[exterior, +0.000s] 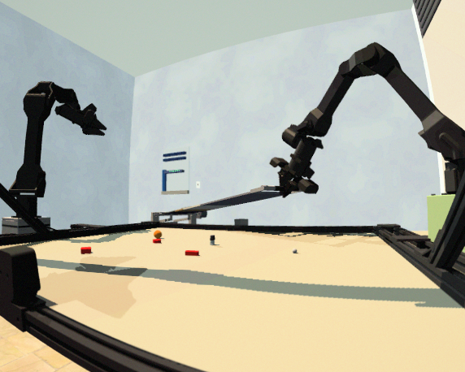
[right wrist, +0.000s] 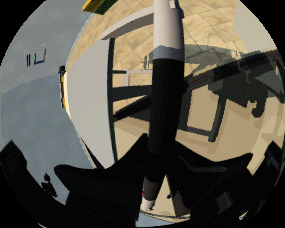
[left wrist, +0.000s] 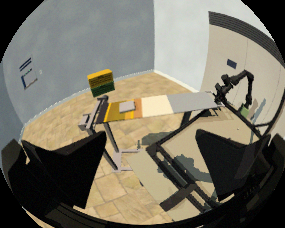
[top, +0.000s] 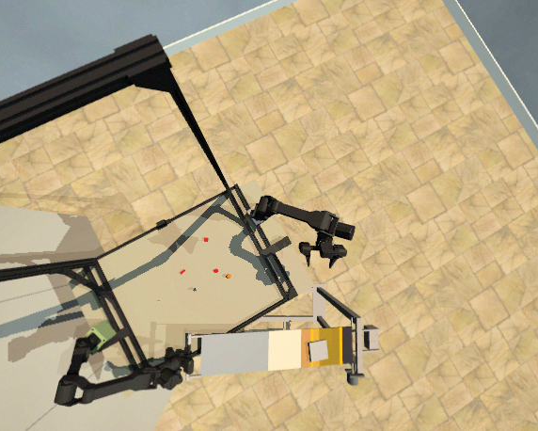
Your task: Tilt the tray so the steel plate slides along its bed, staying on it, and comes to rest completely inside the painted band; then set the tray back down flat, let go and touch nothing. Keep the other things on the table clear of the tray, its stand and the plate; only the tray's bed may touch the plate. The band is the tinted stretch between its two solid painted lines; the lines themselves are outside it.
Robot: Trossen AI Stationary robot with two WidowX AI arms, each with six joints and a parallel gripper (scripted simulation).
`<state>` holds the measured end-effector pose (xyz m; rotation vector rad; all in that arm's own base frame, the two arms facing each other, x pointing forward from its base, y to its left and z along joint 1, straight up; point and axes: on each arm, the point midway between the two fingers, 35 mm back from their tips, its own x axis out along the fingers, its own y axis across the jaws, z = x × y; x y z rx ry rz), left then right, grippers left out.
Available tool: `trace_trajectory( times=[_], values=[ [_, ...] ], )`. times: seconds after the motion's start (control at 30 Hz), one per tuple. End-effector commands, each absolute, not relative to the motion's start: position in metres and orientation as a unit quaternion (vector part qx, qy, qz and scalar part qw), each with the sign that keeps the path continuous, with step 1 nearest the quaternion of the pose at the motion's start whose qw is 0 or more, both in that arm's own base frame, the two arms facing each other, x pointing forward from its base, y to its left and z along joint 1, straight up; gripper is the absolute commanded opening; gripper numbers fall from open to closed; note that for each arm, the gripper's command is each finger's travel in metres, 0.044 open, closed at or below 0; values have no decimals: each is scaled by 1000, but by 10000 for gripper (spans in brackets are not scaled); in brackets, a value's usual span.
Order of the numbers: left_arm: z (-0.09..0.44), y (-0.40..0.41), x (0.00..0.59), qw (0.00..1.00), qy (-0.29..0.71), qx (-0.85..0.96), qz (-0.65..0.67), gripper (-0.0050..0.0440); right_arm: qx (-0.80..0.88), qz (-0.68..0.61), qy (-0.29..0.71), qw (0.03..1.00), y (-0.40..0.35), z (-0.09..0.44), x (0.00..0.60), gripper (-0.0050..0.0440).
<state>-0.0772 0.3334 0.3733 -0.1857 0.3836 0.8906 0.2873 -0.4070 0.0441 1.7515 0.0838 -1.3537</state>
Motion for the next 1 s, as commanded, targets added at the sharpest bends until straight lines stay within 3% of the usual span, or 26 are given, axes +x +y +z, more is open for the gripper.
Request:
trace_trajectory(
  times=[0.0,0.97],
  values=[
    [374,334,-77,881,183,-89,427,440,707,-535,12,463,-413,72,291,0],
    [374,334,-77,881,183,-89,427,440,707,-529,3,469,-415,92,293,0]
  ],
)
